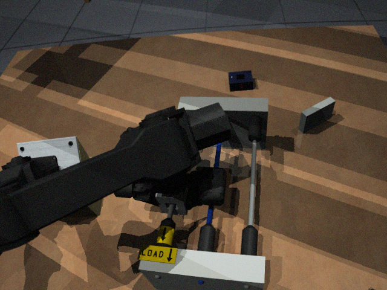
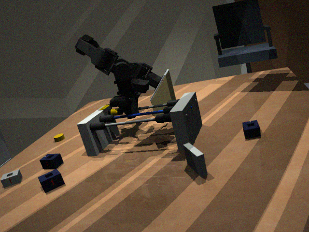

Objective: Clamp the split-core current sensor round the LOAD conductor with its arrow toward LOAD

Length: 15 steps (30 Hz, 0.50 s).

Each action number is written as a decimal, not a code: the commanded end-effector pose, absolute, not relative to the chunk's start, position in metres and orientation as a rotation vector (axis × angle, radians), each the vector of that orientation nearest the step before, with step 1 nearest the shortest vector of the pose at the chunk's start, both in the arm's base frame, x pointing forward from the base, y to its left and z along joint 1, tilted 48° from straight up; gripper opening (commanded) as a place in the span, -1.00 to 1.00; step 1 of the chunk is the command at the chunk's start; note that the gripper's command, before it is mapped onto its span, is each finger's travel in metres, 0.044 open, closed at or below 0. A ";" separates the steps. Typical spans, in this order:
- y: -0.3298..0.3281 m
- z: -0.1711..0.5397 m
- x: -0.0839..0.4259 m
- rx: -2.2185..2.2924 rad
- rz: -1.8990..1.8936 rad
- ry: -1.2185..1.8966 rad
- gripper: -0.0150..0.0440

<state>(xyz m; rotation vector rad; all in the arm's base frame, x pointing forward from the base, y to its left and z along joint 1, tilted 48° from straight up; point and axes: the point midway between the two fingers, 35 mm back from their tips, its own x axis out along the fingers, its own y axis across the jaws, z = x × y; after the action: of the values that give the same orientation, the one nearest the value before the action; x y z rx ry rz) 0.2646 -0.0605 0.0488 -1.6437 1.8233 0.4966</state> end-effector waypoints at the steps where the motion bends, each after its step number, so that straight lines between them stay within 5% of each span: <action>1: -0.052 0.054 0.269 -1.659 0.497 1.790 -0.49; 15: -0.060 0.049 0.265 -1.644 0.497 1.823 -0.49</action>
<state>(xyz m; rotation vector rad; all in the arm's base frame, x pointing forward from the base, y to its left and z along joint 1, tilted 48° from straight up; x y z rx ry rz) 0.2645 -0.0605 0.0487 -1.6428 1.8239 0.4974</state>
